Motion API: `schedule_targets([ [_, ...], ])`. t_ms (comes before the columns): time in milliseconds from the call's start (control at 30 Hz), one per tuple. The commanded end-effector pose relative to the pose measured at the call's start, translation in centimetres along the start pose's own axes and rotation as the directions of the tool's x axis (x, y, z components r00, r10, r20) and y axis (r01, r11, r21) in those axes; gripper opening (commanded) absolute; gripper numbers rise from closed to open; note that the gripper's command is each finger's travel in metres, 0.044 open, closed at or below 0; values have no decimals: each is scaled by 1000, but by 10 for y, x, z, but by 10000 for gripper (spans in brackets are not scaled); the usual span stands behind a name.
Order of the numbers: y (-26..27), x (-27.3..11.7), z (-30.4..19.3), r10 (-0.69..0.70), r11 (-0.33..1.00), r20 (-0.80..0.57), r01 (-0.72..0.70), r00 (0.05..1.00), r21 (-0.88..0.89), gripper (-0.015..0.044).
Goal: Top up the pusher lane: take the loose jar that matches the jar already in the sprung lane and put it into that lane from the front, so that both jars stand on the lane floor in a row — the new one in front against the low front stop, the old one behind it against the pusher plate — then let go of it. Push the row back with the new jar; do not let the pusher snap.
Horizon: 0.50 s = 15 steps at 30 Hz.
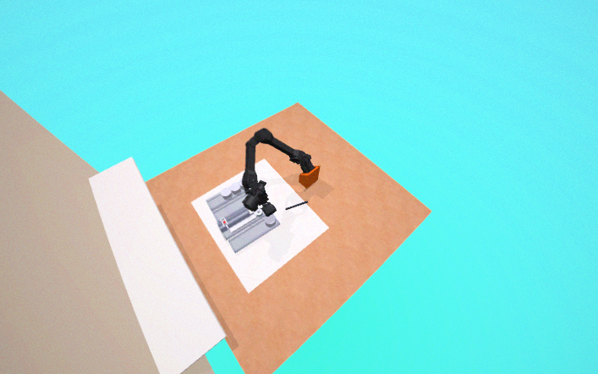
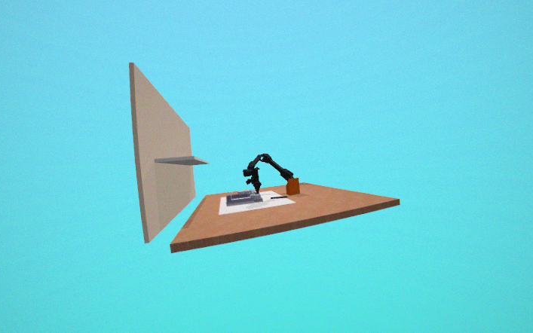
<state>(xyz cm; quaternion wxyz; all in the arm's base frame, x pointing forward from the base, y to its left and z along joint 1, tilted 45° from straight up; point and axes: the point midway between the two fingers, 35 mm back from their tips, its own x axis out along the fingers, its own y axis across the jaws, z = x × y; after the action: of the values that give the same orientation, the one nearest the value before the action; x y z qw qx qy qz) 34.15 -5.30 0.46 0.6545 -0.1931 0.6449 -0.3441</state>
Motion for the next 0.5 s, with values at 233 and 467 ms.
schedule_targets([
  [233, -1, -1, 7, -4, 1000, 23, 4, 1000, 15, 0],
  [467, -1, -1, 7, -4, 1000, 23, 4, 1000, 15, 0],
])
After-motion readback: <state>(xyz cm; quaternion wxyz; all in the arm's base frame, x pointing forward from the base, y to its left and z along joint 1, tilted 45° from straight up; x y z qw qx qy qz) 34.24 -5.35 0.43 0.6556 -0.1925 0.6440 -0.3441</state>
